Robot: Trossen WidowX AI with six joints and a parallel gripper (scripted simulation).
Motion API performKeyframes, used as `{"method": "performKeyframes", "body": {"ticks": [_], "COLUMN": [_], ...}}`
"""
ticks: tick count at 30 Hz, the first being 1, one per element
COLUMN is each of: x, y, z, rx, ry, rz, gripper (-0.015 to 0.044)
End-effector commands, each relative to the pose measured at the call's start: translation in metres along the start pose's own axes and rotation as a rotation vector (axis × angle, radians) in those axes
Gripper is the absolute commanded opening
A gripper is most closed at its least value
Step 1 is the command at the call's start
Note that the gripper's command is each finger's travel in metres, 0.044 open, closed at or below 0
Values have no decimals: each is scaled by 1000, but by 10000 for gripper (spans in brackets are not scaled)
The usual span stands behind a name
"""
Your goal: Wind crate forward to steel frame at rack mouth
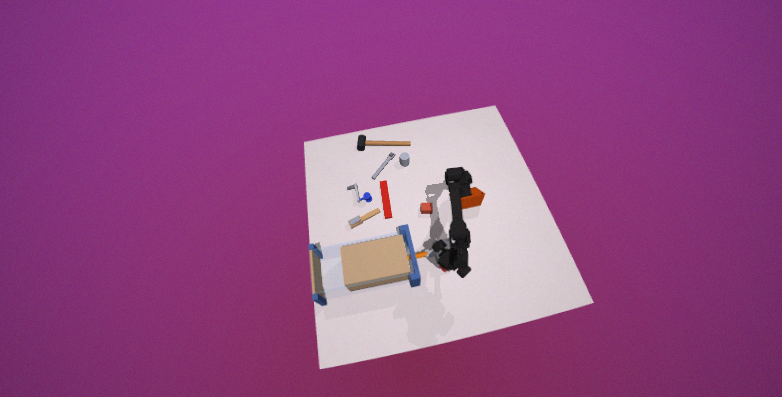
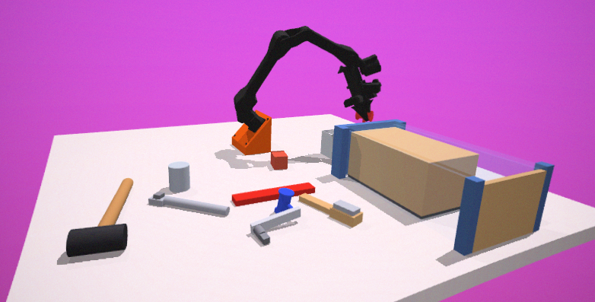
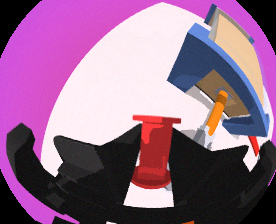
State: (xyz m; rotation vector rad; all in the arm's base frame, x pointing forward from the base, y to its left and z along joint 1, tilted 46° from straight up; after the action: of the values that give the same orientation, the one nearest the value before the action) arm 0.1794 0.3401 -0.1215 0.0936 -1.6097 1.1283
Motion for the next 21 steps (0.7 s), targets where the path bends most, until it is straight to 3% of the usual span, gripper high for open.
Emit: {"method": "performKeyframes", "body": {"ticks": [1, 21], "x": [2, 15], "y": [10, 28], "z": [10, 34], "rx": [17, 19], "ry": [15, 17], "rz": [-13, -15], "gripper": [0, 0]}}
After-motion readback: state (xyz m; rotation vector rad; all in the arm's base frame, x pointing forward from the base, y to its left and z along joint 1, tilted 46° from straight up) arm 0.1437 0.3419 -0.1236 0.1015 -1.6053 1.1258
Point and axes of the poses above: the point midway between the two fingers, 35 mm back from their tips, its own x axis back along the fingers, its own y axis across the jaws, z = x × y, the point moved 9 cm from there along x, back along the fingers, and after that the axes turned 8 degrees about x, right-handed, at the moved point
